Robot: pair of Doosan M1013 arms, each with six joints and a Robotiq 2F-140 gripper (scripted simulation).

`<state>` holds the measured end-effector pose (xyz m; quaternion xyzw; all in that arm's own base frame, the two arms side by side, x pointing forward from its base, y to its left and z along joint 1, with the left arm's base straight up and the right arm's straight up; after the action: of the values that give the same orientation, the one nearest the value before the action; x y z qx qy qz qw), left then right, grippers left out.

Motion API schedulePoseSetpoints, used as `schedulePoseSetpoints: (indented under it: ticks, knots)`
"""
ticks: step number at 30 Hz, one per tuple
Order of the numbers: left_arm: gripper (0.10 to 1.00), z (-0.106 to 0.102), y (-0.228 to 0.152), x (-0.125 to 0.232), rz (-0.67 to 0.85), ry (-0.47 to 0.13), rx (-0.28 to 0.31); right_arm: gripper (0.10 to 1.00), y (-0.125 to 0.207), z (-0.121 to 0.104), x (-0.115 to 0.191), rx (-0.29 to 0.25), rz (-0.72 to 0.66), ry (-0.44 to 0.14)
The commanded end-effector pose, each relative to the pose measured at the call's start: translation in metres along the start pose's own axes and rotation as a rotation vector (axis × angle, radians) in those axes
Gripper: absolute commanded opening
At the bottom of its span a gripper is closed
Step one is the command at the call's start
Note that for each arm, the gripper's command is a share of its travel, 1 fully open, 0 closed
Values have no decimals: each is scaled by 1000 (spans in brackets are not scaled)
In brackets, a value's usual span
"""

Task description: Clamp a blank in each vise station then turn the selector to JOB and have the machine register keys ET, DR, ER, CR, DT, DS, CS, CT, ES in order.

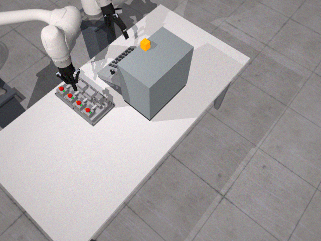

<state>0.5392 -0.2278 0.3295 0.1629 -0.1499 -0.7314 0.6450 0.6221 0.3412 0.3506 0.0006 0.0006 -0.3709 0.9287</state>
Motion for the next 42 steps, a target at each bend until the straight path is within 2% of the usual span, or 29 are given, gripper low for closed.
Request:
schedulePoseSetpoints:
  ticks: [1, 9, 11, 25, 42]
  knots:
    - [1000, 0, 0, 0, 0, 0, 1, 99, -5, 9, -6, 1, -105, -2]
    - [1000, 0, 0, 0, 0, 0, 1, 99, -21, 31, -22, 1, -377, -2]
    - [1000, 0, 0, 0, 0, 0, 1, 99, -21, 31, -22, 1, -377, -2]
    - [1000, 0, 0, 0, 0, 0, 1, 99, -44, 59, -44, 2, -750, -1]
    - [1000, 0, 0, 0, 0, 0, 1, 99, -54, 70, -53, 2, -903, -1]
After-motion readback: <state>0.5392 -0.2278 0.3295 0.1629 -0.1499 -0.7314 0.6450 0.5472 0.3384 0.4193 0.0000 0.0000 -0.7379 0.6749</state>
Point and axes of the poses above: on each arm, the point where the finger pads meet when closed, its own z axis back along the fingers, its own y axis across the jaws, x = y × z, the point moved 4 cm from there along z, back along the fingers, and after that the axes turned 6 degrees about -z, right-handed, at the moved point
